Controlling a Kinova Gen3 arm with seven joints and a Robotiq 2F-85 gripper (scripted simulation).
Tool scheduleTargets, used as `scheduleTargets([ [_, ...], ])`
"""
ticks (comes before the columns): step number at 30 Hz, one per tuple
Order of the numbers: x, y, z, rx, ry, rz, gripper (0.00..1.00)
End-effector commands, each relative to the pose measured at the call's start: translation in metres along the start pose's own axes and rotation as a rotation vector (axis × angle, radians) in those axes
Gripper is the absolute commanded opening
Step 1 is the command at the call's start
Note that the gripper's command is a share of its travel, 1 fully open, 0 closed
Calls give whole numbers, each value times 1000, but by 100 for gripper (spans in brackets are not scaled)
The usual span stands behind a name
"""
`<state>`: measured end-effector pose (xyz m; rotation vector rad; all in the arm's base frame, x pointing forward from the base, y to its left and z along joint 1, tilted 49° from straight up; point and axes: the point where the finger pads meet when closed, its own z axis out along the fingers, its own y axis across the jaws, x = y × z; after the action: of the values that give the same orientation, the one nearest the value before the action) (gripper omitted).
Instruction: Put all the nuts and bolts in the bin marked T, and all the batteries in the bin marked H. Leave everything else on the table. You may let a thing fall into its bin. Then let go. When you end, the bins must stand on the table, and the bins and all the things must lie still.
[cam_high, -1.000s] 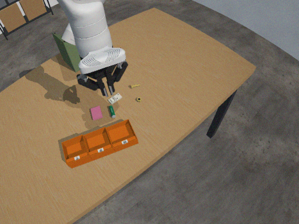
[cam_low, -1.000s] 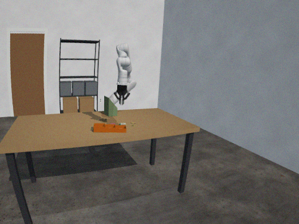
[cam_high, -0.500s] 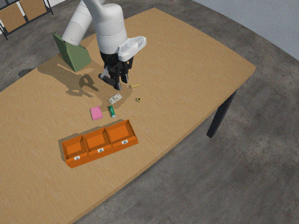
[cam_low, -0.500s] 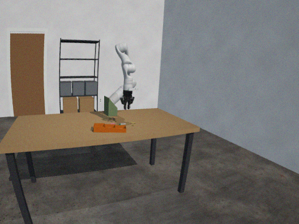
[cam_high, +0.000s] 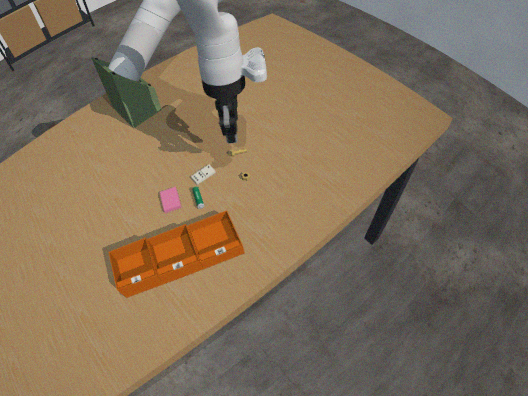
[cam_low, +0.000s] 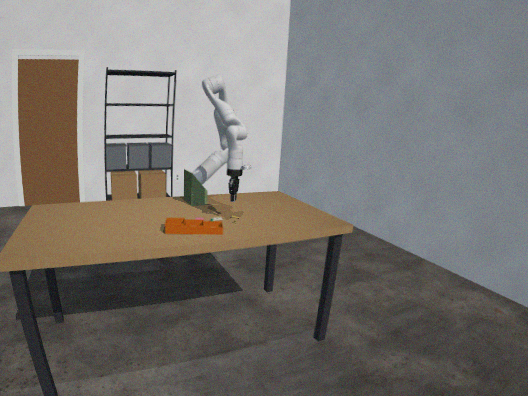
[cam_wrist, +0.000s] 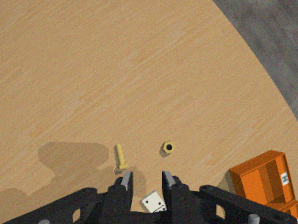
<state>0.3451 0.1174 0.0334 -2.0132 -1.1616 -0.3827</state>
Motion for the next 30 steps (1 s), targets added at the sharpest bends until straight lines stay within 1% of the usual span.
scheduleTargets([
  [1, 4, -27, 15, 18, -6, -117, 30],
  [3, 4, -27, 15, 18, -6, -117, 30],
  [5, 7, -37, 21, 18, -5, -212, 30],
  [9, 7, -39, 21, 18, -5, -212, 30],
  [30, 7, -36, 21, 18, -5, -212, 30],
])
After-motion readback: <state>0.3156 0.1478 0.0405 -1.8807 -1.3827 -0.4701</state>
